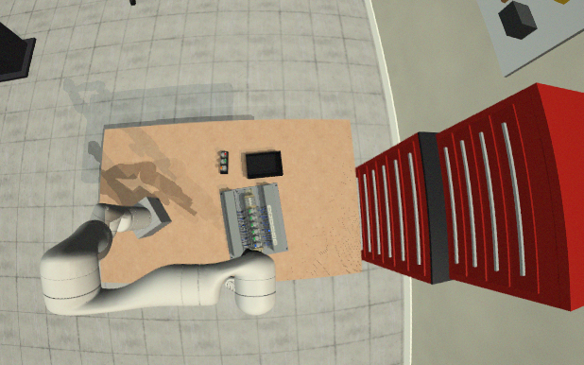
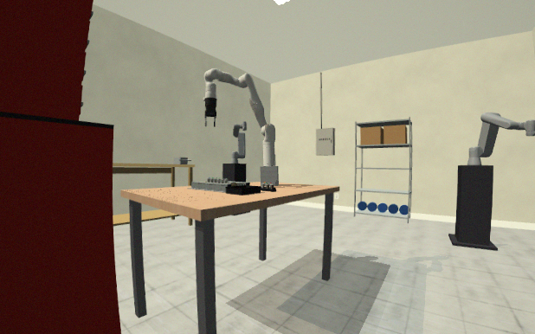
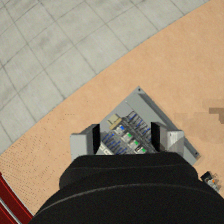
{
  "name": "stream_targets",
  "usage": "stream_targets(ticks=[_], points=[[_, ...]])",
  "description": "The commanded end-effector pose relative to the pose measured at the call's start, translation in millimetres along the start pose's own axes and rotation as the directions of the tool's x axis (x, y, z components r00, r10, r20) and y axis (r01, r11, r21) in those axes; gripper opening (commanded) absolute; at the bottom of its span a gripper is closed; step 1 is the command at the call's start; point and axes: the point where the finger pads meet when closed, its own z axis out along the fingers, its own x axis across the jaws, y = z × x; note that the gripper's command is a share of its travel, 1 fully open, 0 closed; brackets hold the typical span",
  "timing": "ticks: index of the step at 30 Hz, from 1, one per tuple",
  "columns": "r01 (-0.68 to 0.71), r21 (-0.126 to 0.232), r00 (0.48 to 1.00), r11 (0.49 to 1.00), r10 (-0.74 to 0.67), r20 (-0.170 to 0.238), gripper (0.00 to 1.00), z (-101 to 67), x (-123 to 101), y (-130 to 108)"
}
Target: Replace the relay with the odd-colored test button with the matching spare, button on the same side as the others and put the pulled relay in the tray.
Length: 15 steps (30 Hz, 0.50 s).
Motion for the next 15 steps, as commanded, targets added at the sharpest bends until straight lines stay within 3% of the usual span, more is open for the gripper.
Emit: stream_targets(ticks=[1, 10, 15], points=[[-0.003, -0.007, 1.000, 1.000, 0.003, 0.005, 1.00, -13.0, 5.4, 9.9], [-0.004, -0.010, 1.000, 1.000, 0.004, 0.007, 1.00, -40.4, 18.7, 28.3], [-0.003, -0.005, 1.000, 1.000, 0.003, 0.006, 1.00, -43.5, 19.8, 27.6]])
